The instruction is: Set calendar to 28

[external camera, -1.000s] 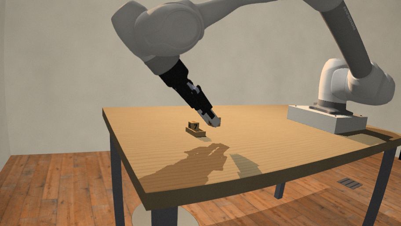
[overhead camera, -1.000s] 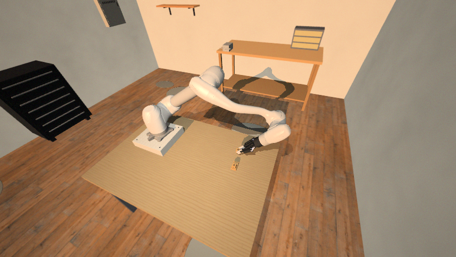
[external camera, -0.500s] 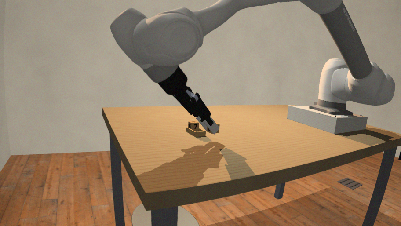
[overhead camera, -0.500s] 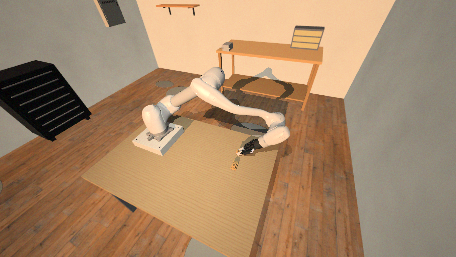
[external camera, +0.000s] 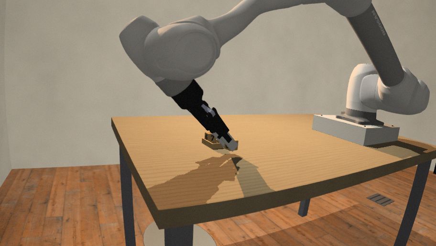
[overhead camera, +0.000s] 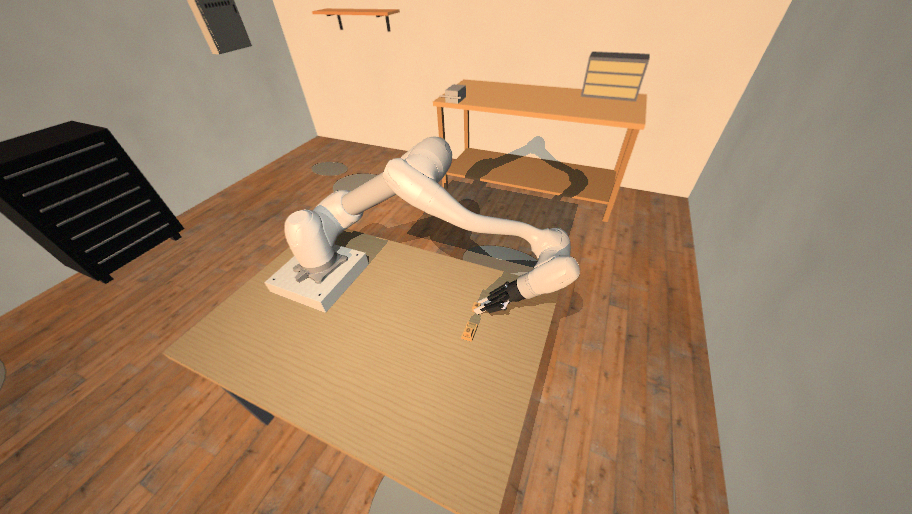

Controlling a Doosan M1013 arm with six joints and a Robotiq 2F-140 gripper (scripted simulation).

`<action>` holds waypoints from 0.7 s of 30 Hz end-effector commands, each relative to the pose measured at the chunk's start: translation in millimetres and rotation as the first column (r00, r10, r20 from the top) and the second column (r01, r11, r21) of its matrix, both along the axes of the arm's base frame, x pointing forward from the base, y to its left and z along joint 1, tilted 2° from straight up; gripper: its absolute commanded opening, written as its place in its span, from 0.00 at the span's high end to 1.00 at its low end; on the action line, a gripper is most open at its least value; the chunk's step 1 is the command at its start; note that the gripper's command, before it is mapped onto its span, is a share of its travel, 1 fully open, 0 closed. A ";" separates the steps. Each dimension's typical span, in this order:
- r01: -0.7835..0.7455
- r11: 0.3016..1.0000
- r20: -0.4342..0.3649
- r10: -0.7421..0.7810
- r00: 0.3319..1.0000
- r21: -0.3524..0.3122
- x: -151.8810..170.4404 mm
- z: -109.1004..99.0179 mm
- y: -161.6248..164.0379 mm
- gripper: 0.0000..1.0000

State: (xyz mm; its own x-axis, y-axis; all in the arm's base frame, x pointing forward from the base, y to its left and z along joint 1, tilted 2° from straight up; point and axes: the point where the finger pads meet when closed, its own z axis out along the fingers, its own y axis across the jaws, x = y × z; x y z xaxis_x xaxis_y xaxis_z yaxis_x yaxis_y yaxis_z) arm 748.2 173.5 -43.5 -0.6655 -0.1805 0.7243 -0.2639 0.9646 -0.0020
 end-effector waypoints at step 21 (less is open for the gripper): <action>0.001 1.000 -0.003 -0.001 1.000 -0.008 -2.8 -8.6 -0.5 0.76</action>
State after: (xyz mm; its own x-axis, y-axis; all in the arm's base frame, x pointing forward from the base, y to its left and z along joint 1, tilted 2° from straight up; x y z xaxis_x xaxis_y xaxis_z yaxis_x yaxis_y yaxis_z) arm 748.1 173.4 -48.1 -0.6654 -0.1805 0.7243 -0.2639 0.9645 -0.0021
